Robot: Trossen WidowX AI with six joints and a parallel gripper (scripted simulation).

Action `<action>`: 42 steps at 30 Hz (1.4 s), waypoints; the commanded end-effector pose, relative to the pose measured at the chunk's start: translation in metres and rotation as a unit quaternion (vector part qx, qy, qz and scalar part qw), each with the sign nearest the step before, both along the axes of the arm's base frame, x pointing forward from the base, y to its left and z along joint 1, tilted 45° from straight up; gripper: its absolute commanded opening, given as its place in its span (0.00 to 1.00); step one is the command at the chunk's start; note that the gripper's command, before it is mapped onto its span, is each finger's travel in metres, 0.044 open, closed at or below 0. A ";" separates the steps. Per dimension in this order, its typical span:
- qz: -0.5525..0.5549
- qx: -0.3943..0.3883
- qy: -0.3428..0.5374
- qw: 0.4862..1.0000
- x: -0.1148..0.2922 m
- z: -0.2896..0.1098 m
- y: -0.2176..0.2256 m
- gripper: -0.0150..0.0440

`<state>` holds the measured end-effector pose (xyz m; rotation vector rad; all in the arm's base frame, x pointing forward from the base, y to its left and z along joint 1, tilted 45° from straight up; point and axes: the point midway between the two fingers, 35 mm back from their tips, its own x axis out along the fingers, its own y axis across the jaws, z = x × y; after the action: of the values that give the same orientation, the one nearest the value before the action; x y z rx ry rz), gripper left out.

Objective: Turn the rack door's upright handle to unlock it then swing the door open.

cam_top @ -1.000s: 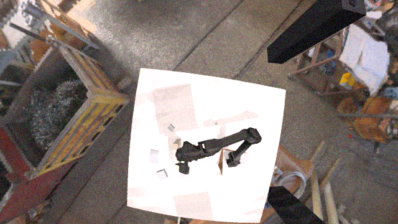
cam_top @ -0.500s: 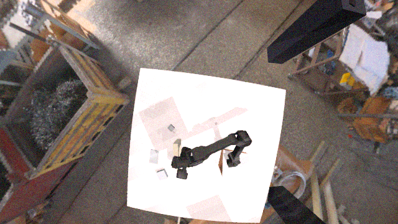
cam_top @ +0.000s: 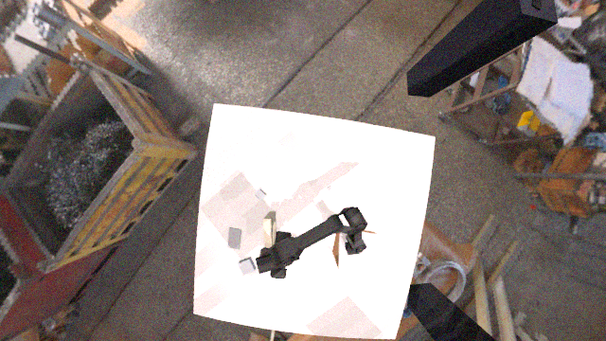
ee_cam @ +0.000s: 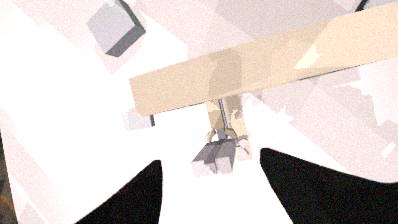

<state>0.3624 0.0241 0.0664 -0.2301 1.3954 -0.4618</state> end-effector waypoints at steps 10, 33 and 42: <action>-0.002 -0.091 0.108 0.990 -0.011 -0.023 0.003 0.73; 0.006 -0.142 0.162 0.977 -0.019 -0.047 -0.010 0.73; 0.005 -0.142 0.161 0.977 -0.020 -0.058 -0.020 0.73</action>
<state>0.3438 0.0078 0.0124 -0.5524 1.6395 -0.6365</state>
